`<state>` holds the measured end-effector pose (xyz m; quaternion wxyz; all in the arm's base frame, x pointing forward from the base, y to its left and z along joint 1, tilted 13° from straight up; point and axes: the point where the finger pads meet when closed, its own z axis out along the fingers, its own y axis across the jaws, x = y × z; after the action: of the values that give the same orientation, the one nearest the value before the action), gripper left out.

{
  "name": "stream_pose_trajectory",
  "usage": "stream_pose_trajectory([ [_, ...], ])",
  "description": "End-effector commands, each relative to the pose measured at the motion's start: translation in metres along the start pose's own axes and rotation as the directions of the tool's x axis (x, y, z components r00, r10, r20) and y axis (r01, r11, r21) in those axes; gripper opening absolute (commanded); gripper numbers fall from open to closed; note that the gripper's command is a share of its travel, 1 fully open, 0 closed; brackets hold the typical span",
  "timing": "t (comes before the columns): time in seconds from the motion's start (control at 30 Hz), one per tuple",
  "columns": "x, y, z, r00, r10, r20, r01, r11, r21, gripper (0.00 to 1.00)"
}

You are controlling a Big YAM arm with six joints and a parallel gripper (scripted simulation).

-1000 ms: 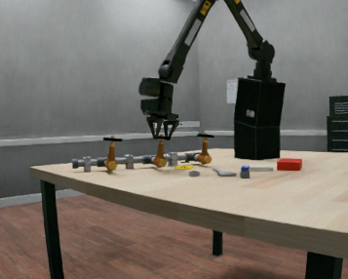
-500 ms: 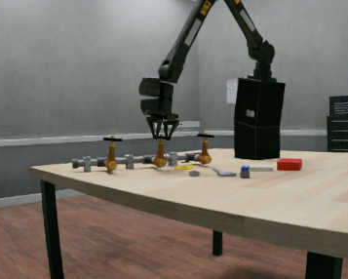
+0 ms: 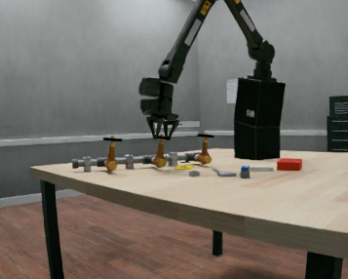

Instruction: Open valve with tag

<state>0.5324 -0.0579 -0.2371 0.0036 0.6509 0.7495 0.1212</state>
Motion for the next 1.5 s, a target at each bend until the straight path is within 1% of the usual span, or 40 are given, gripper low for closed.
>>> stream_pose_trajectory([
  [0.0,0.0010,0.0010,-0.0014,0.992,-0.124,0.003,0.124,0.992,0.004,0.00],
  [0.07,0.0010,0.0010,-0.0014,0.992,-0.124,0.003,0.124,0.992,0.004,0.00],
  [0.2,0.0010,0.0011,-0.0015,0.970,-0.243,0.003,0.243,0.970,0.005,0.00],
  [0.3,0.0010,0.0011,-0.0015,0.935,-0.355,0.002,0.355,0.935,0.005,0.00],
  [0.37,0.0010,0.0011,-0.0015,0.899,-0.439,0.002,0.438,0.899,0.005,0.00],
  [0.43,0.0010,0.0012,-0.0015,0.850,-0.526,0.001,0.526,0.850,0.005,0.00],
  [0.5,0.0010,0.0012,-0.0015,0.788,-0.615,0.001,0.615,0.788,0.005,0.00],
  [0.57,0.0011,0.0012,-0.0015,0.712,-0.702,0.000,0.702,0.712,0.005,0.00],
  [0.63,0.0011,0.0012,-0.0015,0.712,-0.702,0.000,0.702,0.712,0.005,0.00],
  [0.73,0.0011,0.0013,-0.0015,0.570,-0.822,-0.001,0.822,0.570,0.004,0.00],
  [0.83,0.0011,0.0013,-0.0015,0.438,-0.899,0.000,0.899,0.438,0.003,0.00],
  [0.97,0.0012,0.0013,-0.0016,0.261,-0.965,0.002,0.965,0.261,0.003,0.00],
  [1.13,0.0010,0.0024,-0.0019,0.028,-1.000,0.004,1.000,0.028,0.003,0.00],
  [1.2,0.0010,0.0024,-0.0019,0.028,-1.000,0.004,1.000,0.028,0.003,0.00],
  [1.23,0.0010,0.0024,-0.0019,-0.091,-0.996,0.003,0.996,-0.091,0.003,0.00],
  [1.47,0.0010,0.0023,-0.0019,-0.408,-0.913,0.003,0.913,-0.408,0.005,0.00],
])
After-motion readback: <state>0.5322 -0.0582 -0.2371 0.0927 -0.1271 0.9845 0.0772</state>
